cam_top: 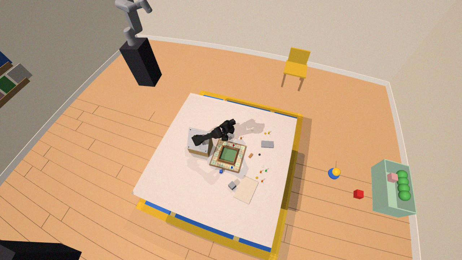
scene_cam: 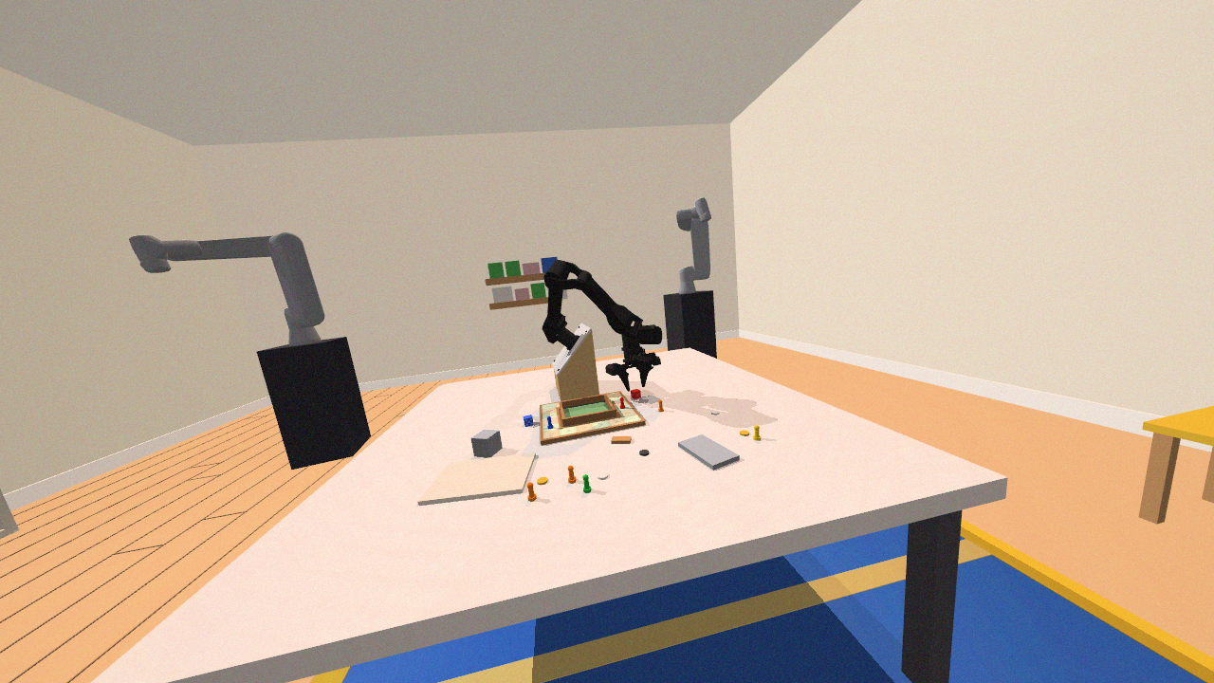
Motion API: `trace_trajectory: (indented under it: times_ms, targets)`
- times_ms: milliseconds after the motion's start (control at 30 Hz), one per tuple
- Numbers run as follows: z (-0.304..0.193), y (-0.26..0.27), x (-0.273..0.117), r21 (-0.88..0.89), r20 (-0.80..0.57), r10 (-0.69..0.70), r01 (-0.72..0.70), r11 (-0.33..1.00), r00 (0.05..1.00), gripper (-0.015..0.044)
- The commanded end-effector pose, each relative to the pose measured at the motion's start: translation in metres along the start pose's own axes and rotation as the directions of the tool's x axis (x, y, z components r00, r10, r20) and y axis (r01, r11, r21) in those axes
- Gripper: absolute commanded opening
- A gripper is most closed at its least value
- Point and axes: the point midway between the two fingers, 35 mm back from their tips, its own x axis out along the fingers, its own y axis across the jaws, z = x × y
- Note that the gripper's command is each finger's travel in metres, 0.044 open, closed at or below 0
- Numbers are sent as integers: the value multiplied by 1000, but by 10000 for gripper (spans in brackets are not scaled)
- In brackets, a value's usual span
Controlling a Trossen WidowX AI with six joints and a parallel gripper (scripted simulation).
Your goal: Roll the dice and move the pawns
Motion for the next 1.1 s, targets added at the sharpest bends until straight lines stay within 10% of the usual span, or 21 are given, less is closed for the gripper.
trace_trajectory:
  times_ms: [0, 333, 533, 1067]
  targets:
    - [-2, -1, 8, -5, -4, -5, 5, 1000, 1000, 275]
    - [-2, -2, 22, -4, -4, -6, 6, 1000, 1000, 275]
    - [-2, -2, 22, -4, -4, -6, 6, 1000, 1000, 118]
    - [6, 5, -23, -6, -1, 5, -5, 1000, 1000, 0]
